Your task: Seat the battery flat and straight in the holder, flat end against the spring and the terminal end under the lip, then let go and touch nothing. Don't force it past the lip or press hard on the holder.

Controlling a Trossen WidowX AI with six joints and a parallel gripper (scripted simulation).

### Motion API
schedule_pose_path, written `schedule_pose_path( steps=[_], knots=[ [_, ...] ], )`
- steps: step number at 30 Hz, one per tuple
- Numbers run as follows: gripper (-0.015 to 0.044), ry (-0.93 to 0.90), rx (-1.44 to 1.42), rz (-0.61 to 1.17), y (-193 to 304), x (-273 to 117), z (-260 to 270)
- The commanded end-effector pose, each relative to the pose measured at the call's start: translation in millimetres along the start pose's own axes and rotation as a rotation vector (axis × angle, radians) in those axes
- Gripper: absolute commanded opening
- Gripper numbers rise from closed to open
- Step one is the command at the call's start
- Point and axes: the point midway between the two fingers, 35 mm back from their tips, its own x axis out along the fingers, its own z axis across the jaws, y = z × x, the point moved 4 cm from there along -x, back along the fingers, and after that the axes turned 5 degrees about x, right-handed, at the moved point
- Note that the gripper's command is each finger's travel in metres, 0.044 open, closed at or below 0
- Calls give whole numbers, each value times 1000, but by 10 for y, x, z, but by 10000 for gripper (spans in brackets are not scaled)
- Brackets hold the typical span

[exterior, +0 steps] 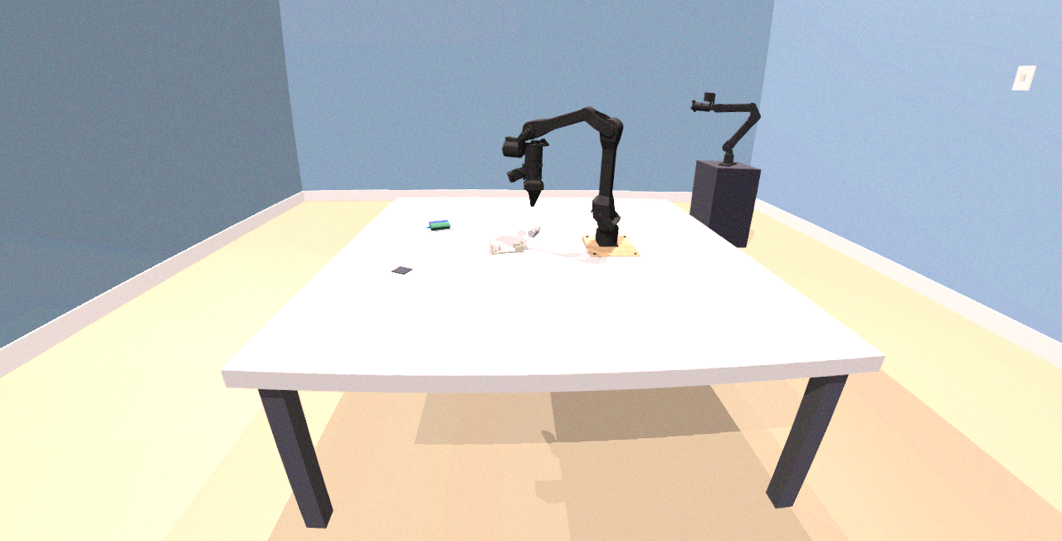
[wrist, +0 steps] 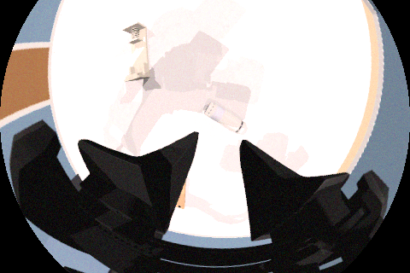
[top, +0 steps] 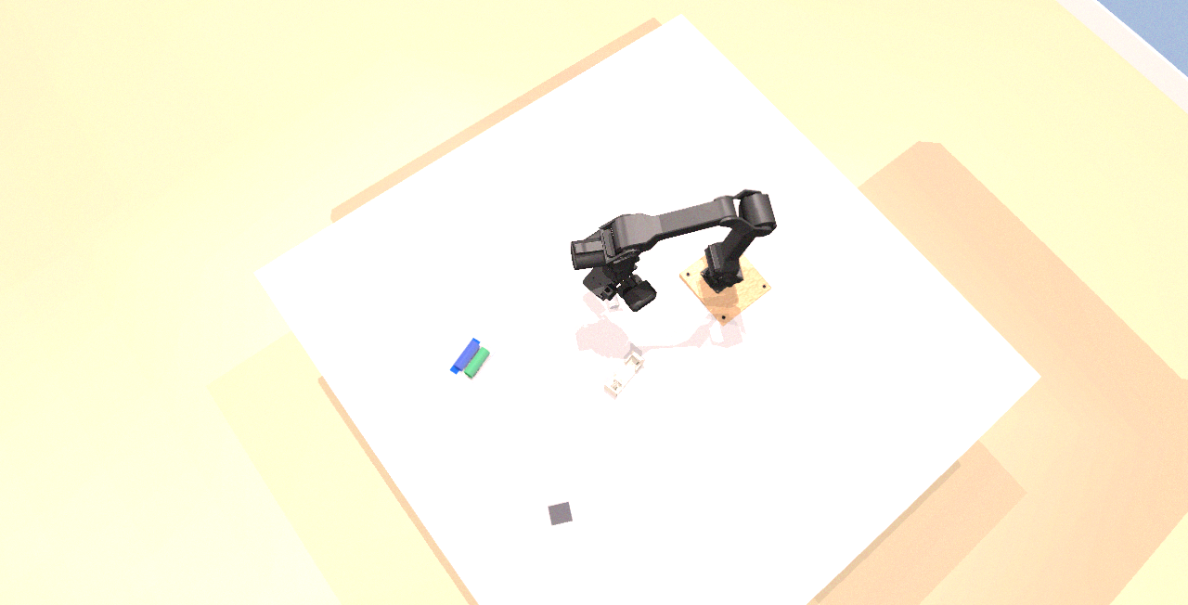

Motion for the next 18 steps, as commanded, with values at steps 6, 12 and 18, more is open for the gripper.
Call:
schedule_pose_path(
  steps=[6,12,18],
  knots=[
    [241,-5,-959,13,69,448,-134],
    [241,-7,-1187,13,92,543,-159],
    [241,-7,-1187,13,92,543,-159]
  ],
)
